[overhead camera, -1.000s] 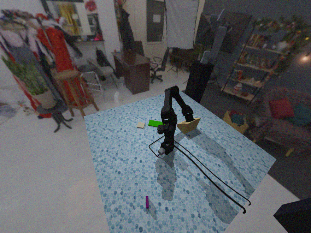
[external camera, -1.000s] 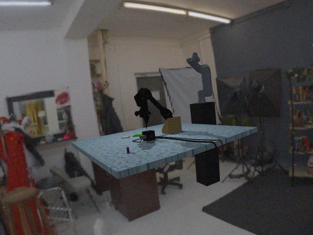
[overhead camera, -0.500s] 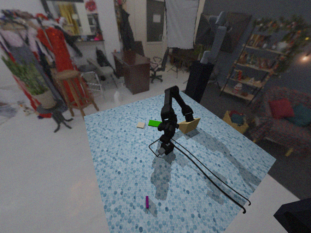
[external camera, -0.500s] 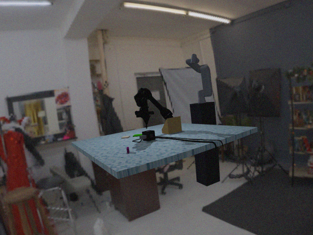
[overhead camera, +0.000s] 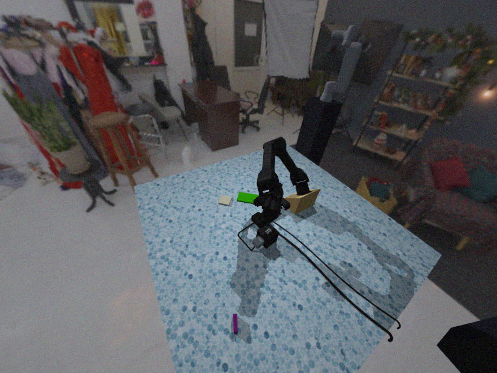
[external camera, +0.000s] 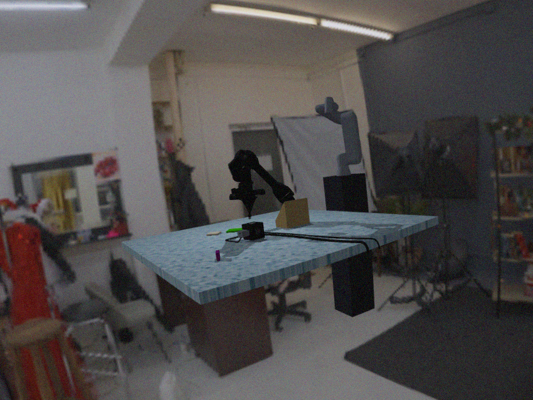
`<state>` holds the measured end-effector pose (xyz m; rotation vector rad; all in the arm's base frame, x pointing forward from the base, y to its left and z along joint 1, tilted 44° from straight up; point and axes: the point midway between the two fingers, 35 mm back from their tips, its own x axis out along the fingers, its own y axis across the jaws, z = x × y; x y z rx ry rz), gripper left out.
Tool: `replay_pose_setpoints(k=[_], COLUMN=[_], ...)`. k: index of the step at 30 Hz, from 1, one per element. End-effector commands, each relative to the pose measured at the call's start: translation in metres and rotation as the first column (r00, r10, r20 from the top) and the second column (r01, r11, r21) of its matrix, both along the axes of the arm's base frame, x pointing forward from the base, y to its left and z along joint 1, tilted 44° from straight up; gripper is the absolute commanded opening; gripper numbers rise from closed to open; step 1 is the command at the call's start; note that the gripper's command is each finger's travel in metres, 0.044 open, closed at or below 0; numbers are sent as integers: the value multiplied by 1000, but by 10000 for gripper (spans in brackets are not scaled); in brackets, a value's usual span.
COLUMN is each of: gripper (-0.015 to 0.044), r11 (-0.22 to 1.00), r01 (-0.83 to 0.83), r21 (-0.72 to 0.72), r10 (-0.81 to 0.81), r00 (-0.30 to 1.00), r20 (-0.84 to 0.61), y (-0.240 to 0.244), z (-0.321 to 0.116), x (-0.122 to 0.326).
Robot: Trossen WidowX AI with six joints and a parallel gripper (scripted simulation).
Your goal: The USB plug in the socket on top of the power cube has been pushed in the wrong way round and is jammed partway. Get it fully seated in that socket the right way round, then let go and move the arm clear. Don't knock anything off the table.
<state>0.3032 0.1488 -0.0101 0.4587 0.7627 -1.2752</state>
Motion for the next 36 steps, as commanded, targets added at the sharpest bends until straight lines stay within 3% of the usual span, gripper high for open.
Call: replay_pose_setpoints(k=[1, 36], gripper=[0, 0], r11=[1000, 1000], r01=[11, 8], r21=[1, 23], r10=[-11, -8], r00=[1000, 1000], r20=[9, 1], y=[0, -1], z=[0, -4], x=[0, 0])
